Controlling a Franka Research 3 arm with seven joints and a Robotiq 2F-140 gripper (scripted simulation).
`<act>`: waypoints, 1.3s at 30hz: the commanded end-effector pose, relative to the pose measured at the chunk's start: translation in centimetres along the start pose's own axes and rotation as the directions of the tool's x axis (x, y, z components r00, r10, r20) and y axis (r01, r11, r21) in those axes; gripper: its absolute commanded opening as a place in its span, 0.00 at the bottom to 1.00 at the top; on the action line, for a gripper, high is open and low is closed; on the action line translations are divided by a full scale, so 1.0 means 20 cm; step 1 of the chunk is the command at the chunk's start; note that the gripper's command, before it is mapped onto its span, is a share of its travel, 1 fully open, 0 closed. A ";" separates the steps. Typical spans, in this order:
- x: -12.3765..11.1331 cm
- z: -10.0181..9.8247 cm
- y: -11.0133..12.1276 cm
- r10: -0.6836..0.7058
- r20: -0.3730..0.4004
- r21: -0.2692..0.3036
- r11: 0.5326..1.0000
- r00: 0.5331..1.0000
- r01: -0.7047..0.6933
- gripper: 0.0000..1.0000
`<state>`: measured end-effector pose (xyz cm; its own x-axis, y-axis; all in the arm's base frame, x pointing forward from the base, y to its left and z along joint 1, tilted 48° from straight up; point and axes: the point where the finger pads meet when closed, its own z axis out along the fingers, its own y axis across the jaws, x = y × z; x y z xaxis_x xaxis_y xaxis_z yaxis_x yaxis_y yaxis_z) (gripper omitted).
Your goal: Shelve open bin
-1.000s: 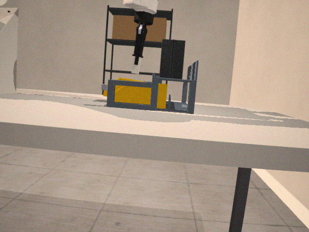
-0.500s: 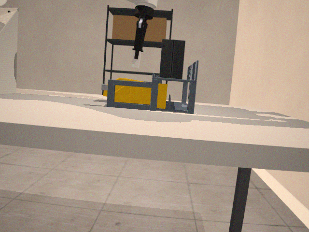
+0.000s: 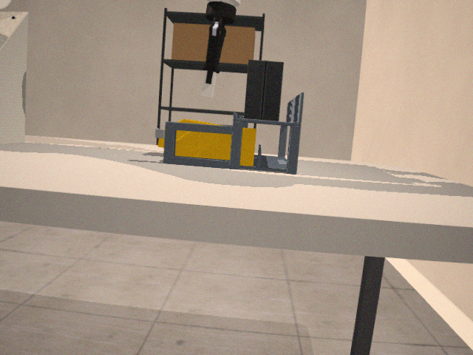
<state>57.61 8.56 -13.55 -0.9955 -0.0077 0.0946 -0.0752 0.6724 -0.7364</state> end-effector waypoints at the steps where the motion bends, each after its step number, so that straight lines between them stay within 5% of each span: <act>1: 0.00 -0.02 -0.01 0.008 -0.003 0.003 1.000 1.000 -0.008 0.06; 39: 0.01 -0.05 -0.01 0.008 -0.003 0.003 1.000 1.000 -0.008 0.00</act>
<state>57.48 9.02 -13.01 -0.9953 -0.0043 0.0964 -0.0744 0.6707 -0.7380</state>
